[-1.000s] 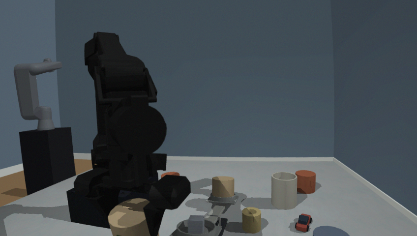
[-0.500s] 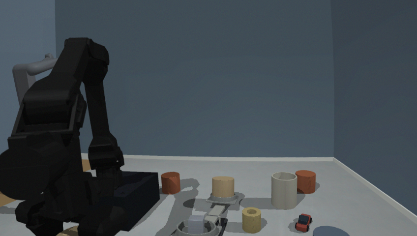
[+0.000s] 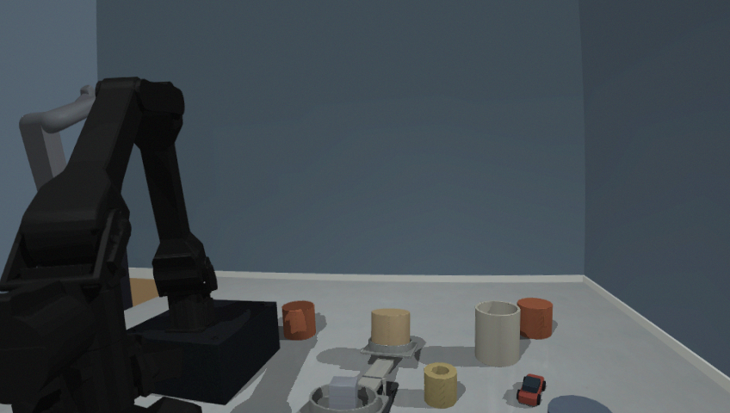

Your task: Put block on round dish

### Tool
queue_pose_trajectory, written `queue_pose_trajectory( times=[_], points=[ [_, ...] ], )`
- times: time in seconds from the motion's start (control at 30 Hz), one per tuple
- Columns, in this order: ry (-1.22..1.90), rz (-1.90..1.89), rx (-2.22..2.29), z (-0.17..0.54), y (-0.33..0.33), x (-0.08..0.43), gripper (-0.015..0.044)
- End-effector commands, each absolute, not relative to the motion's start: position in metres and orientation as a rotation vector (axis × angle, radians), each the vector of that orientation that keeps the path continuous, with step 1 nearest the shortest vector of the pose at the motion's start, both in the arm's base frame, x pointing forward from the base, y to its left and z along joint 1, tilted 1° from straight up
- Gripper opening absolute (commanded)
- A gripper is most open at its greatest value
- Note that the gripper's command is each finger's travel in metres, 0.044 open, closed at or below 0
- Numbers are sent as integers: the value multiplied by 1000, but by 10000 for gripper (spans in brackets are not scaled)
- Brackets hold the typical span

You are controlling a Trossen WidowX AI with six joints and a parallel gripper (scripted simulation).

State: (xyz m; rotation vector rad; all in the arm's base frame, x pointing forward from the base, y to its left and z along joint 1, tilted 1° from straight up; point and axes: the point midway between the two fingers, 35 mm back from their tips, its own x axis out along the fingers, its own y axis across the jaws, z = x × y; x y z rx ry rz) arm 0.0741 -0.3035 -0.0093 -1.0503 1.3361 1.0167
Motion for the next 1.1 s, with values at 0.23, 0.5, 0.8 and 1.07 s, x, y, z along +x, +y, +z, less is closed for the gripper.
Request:
queue_pose_trajectory(
  times=[0.23,0.5,0.8,1.07],
  points=[
    [1333,1026,-1046,-24,-301,73,0],
    [1333,1026,-1046,-38,-302,73,0],
    [1336,1017,-1050,-33,-304,74,184],
    [1336,1017,-1050,-33,-304,74,394]
  ],
)
